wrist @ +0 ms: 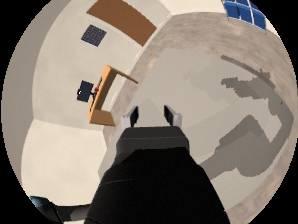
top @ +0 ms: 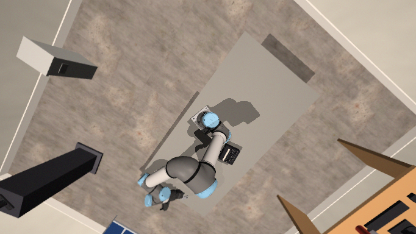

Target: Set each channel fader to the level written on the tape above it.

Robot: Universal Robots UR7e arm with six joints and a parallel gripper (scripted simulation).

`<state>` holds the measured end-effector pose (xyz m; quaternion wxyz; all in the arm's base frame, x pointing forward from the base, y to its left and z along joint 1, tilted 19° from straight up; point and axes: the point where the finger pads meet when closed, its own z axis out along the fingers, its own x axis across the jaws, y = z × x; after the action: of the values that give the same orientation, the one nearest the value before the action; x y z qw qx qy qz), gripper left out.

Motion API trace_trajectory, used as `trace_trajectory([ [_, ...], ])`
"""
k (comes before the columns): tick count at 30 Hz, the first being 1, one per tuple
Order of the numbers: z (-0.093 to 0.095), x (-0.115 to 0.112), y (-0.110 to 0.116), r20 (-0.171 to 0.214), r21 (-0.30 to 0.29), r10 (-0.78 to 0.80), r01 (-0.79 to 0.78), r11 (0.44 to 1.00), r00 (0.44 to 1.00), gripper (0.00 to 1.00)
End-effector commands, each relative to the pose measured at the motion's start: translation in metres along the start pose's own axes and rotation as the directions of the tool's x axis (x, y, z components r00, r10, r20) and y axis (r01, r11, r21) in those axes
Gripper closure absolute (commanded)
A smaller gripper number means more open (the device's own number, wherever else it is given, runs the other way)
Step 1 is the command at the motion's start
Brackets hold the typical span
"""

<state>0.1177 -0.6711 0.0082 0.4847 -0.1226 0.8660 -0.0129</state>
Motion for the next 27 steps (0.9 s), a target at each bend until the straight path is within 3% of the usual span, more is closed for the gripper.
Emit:
trace_trajectory([
  [1,-0.001,0.0,-0.001,-0.001,0.001,-0.001,0.001,1.0,1.0,0.0],
  [20,0.0,-0.001,0.0,-0.001,0.0,-0.003,0.003,1.0,1.0,0.0],
  [27,0.016,-0.024,0.009,-0.023,-0.047,-0.041,0.04,0.998,0.999,0.0],
])
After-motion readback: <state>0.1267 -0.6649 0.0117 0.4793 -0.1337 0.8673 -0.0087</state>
